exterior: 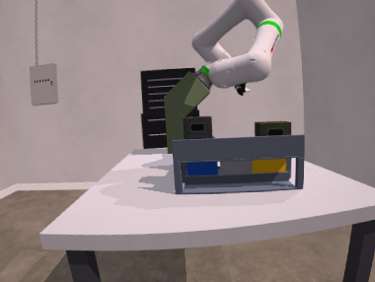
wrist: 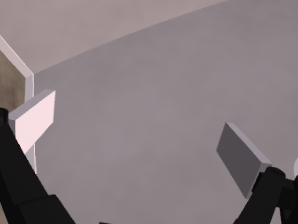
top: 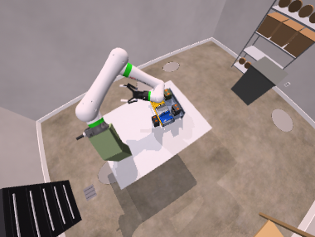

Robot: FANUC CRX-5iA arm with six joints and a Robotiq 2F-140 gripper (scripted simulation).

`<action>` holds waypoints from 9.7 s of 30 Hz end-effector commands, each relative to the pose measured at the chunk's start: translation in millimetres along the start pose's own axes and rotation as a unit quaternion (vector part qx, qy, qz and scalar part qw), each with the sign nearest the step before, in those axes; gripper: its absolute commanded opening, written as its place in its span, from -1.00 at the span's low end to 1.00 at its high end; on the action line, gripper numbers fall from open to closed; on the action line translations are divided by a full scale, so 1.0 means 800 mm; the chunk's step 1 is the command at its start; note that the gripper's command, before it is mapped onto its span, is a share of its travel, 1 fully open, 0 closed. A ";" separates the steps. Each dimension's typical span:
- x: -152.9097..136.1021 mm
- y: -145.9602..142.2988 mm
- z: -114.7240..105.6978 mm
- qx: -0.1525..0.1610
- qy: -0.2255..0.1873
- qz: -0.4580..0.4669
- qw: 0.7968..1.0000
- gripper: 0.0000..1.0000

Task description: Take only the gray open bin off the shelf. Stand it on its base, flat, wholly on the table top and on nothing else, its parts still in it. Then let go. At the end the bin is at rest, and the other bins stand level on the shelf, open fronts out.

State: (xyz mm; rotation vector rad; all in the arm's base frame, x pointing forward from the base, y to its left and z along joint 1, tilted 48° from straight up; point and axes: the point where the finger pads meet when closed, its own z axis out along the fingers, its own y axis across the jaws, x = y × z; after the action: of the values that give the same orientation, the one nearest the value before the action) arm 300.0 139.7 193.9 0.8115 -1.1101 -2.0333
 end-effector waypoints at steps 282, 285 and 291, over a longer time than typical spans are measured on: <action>-0.189 -0.295 -0.415 0.734 -0.012 -0.348 0.584 -0.44; -0.187 -0.291 -0.415 0.734 -0.012 -0.348 0.584 -0.44; -0.186 -0.290 -0.415 0.734 -0.012 -0.348 0.584 -0.44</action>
State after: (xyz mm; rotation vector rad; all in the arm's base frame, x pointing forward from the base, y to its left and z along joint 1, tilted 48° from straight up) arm 582.3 202.2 -126.7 2.2463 -2.8385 -1.0462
